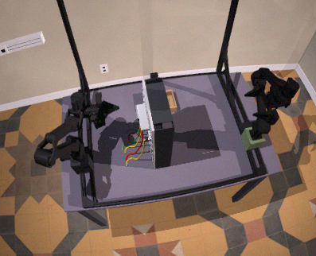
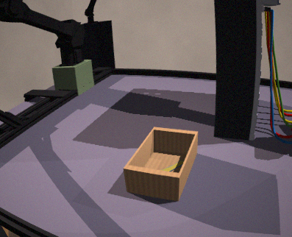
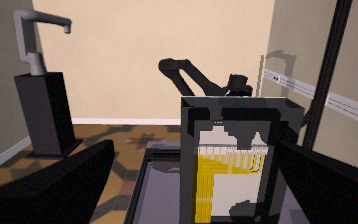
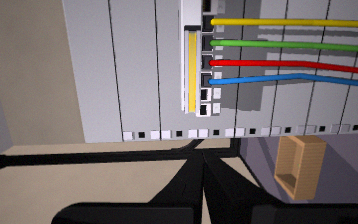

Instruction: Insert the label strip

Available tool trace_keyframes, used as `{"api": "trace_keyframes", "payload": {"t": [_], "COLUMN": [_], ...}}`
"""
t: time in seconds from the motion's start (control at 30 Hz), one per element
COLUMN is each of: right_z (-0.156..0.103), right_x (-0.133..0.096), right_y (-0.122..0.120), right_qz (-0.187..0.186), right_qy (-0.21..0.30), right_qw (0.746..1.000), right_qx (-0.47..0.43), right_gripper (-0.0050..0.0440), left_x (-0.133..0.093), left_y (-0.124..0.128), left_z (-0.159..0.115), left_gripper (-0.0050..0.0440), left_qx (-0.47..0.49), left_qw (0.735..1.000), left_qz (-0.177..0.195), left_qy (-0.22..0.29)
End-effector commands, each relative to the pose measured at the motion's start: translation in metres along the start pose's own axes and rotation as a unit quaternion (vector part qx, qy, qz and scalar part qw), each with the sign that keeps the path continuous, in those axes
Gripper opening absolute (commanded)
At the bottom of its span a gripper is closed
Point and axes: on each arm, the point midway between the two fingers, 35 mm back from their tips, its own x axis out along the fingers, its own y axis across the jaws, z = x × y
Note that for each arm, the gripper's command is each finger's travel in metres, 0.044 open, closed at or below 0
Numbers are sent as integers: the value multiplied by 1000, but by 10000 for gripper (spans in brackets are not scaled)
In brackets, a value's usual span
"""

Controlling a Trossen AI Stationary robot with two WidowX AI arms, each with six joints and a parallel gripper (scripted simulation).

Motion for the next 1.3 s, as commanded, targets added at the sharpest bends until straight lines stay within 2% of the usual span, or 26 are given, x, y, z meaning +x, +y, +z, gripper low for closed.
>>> {"api": "trace_keyframes", "payload": {"t": [0.0,0.1,0.27,0.37,0.4,0.57,0.63,0.93,0.97,1.27], "right_z": [0,4,28,30,30,29,29,29,29,29], "right_x": [0,1,3,3,3,3,3,3,3,3], "right_y": [15,16,14,20,20,19,19,19,19,19], "right_qz": [5,5,-1,3,3,3,3,3,3,3], "right_qy": [1,1,0,1,1,1,1,1,1,1], "right_qw": [1000,1000,1000,1000,1000,1000,1000,1000,1000,1000], "right_qx": [17,15,1,6,6,8,8,8,8,8], "right_gripper": [-50,-50,-50,-50,24,144,144,360,375,375], "left_x": [0,0,0,0,0,0,0,0,0,0], "left_y": [0,0,0,0,0,0,0,0,0,0], "left_z": [2,2,2,2,2,2,2,2,2,2], "left_gripper": [440,440,440,440,440,440,440,440,440,440], "left_qx": [3,3,3,3,3,3,3,3,3,3], "left_qw": [1000,1000,1000,1000,1000,1000,1000,1000,1000,1000], "left_qz": [0,0,0,0,0,0,0,0,0,0], "left_qy": [0,0,0,0,0,0,0,0,0,0]}}
